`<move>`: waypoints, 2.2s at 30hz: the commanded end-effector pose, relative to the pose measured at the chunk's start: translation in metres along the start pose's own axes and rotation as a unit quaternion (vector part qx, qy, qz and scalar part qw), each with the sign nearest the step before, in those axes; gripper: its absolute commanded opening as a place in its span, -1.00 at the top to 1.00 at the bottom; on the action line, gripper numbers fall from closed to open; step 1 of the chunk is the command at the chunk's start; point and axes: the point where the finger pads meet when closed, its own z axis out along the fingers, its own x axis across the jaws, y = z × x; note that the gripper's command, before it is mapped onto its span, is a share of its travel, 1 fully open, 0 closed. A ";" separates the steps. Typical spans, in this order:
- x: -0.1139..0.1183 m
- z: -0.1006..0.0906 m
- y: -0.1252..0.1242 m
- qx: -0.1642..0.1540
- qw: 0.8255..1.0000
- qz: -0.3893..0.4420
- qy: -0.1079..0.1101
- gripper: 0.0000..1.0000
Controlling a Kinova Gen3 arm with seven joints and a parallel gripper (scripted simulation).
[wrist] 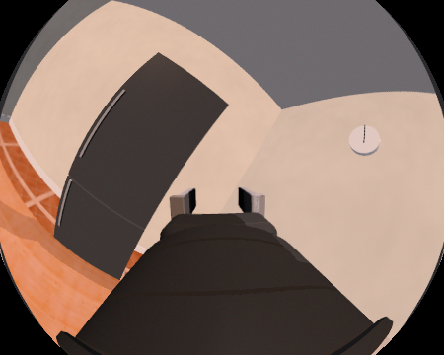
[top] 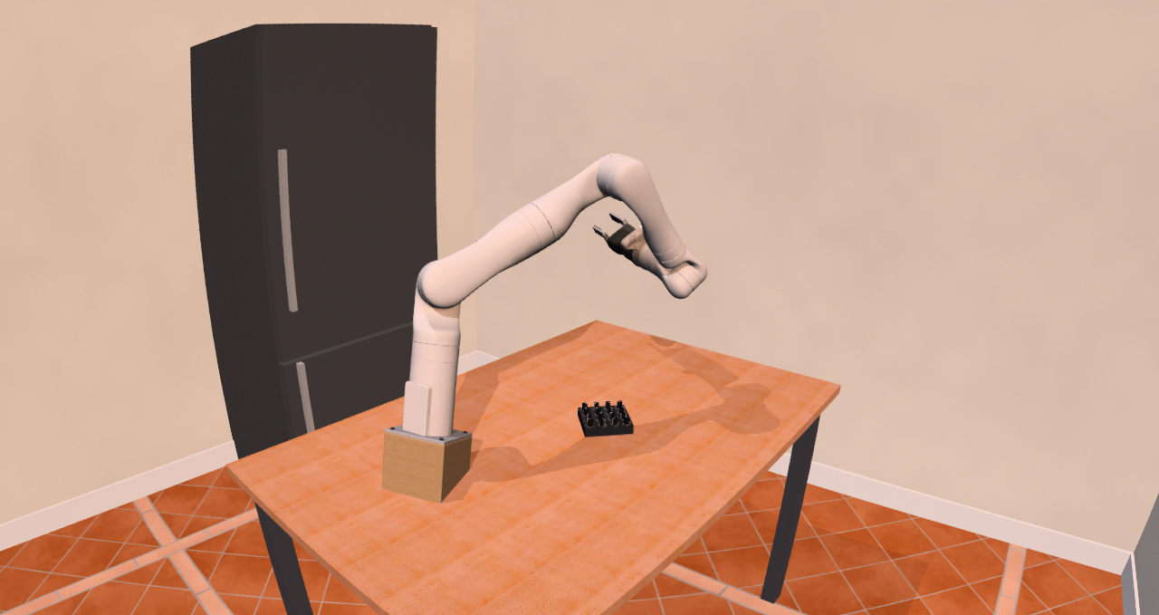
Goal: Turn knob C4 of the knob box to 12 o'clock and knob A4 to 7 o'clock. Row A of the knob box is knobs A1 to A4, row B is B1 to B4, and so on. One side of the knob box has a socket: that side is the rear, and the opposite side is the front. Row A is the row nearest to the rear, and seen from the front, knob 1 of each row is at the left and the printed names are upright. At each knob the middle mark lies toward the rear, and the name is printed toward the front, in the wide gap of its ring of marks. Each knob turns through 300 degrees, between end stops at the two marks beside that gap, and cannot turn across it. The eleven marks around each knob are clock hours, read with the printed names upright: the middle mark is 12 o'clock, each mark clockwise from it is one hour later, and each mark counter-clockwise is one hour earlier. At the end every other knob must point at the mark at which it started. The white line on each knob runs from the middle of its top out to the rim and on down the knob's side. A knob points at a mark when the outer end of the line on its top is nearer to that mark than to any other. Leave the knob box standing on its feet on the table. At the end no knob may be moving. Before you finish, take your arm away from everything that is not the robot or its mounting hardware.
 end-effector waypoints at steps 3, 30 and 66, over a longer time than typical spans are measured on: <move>0.001 0.000 -0.001 0.000 1.000 -0.001 0.000 -1.00; -0.003 0.003 -0.001 -0.001 1.000 -0.002 -0.007 -1.00; -0.141 0.038 0.012 -0.046 0.977 -0.008 -0.209 -1.00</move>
